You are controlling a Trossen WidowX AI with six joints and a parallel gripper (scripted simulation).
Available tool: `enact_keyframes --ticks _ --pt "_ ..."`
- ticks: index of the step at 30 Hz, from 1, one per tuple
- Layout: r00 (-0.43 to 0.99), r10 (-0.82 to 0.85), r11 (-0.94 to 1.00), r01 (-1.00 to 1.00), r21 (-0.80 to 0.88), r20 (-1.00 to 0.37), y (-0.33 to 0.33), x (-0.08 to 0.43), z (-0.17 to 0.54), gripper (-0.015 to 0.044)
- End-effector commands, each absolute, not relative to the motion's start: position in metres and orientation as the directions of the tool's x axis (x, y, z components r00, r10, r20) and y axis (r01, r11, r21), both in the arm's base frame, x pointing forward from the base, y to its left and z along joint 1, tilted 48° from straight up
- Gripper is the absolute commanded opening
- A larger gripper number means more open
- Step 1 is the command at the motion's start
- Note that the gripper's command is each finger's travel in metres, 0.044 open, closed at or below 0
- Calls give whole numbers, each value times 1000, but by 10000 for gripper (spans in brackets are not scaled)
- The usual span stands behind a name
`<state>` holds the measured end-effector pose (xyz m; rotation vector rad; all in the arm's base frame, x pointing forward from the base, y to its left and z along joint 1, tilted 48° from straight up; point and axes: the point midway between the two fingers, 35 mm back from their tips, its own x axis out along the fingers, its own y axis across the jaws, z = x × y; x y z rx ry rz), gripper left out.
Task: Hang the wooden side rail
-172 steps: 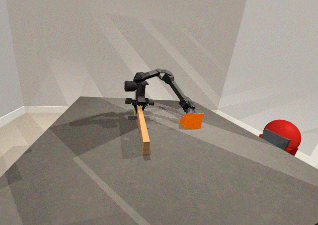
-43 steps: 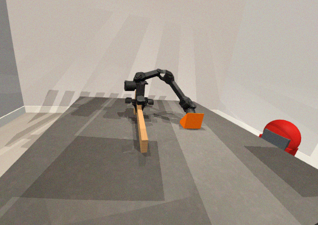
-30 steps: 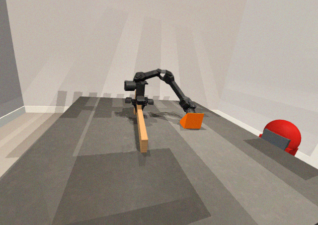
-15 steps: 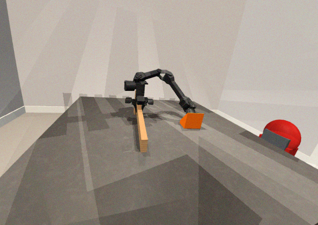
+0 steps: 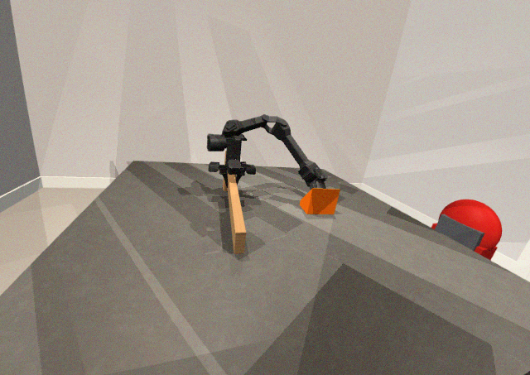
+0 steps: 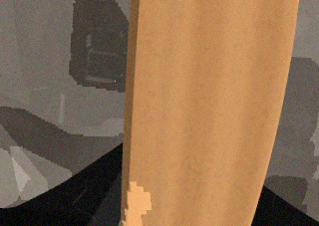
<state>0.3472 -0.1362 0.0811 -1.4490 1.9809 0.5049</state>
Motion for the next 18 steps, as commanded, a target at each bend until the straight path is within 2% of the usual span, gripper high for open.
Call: enact_keyframes --ticks 1,18 --pt "-186 -711 317 -946 -72 -678 -136 349 86 0" --pt "-186 -711 317 -946 -72 -678 -138 348 87 0"
